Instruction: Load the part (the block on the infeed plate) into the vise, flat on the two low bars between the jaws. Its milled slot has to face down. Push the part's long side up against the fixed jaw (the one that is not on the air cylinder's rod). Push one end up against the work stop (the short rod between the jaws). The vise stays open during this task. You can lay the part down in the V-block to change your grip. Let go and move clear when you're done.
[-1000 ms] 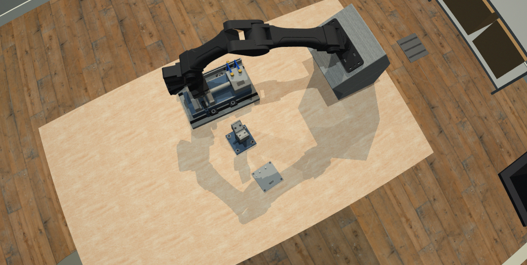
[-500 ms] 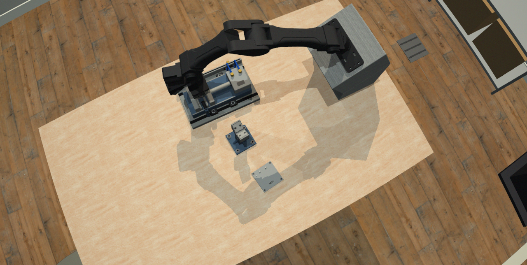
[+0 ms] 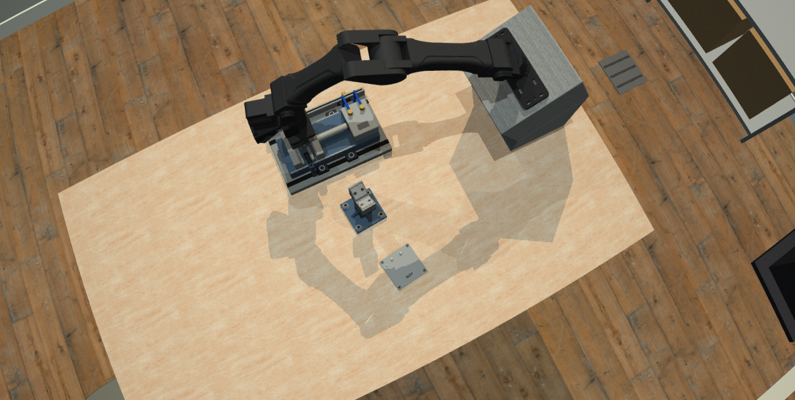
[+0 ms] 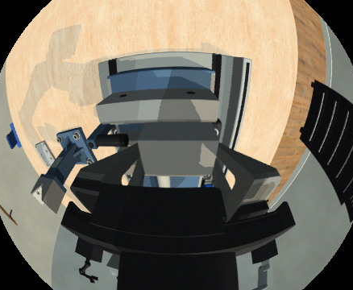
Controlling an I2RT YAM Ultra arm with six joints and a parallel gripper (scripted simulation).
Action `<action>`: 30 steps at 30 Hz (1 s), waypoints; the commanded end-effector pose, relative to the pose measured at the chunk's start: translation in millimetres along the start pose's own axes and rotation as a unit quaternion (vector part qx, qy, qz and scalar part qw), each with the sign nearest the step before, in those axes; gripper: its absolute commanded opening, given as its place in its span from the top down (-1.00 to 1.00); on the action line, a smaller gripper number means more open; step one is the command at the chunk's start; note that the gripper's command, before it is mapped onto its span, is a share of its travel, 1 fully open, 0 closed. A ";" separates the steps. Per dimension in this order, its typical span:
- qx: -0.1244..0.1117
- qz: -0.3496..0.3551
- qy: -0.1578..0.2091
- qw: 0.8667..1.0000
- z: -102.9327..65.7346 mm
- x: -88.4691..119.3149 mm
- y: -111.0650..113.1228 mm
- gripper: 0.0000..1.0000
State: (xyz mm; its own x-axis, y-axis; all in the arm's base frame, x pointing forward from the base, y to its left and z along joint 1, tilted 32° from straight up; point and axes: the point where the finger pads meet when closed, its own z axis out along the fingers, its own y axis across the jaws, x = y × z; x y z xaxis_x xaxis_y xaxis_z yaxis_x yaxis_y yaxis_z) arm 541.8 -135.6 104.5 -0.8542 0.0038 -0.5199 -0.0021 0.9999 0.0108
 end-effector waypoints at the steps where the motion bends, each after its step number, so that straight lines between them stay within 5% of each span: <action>1: 0.006 0.000 -0.016 1.000 -9.6 -13.4 -1.8 1.00; 25: 0.006 0.001 -0.015 1.000 -9.2 -13.0 -1.7 1.00; 26: 0.009 -0.002 -0.027 1.000 -21.4 -20.2 -1.4 1.00; 30: 0.008 -0.001 -0.025 1.000 -21.5 -19.0 -2.1 1.00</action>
State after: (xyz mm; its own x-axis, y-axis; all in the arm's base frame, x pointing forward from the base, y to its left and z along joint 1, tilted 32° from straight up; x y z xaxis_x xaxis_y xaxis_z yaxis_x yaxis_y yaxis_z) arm 542.7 -135.7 103.1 -0.8549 0.0043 -0.5189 -0.0016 0.9999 0.0110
